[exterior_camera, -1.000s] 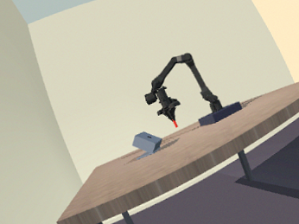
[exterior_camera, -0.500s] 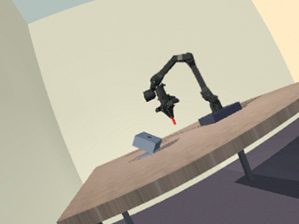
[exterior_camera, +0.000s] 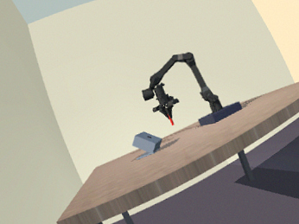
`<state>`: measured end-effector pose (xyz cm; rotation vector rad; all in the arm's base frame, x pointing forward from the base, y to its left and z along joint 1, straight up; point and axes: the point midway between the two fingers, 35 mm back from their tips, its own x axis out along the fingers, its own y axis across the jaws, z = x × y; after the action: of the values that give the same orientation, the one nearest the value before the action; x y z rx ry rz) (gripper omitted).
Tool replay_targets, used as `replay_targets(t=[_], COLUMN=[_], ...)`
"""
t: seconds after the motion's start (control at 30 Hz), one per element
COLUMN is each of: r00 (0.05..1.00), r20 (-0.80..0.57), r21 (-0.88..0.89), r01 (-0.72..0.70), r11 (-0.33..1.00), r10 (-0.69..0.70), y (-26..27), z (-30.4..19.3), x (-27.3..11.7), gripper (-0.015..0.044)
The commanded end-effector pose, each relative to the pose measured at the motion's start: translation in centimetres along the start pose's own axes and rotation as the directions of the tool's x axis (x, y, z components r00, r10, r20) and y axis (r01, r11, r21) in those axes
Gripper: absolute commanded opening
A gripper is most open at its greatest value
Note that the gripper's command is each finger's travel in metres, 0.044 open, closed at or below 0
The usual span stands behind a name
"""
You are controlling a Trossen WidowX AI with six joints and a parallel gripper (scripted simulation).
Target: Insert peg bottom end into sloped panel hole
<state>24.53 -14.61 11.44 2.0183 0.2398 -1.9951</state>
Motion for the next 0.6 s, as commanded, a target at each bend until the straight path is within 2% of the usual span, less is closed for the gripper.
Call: replay_targets(t=[0.0,0.57], r00=[1.0,0.996], r20=[0.001,0.001], r21=[-0.036,-0.171], r01=[-0.02,-0.083], r11=[0.999,0.982], r10=[0.02,0.084], y=[0.0,-0.4], z=[-0.5,-2.4], x=[-0.1,-0.3], gripper=[0.0,0.0])
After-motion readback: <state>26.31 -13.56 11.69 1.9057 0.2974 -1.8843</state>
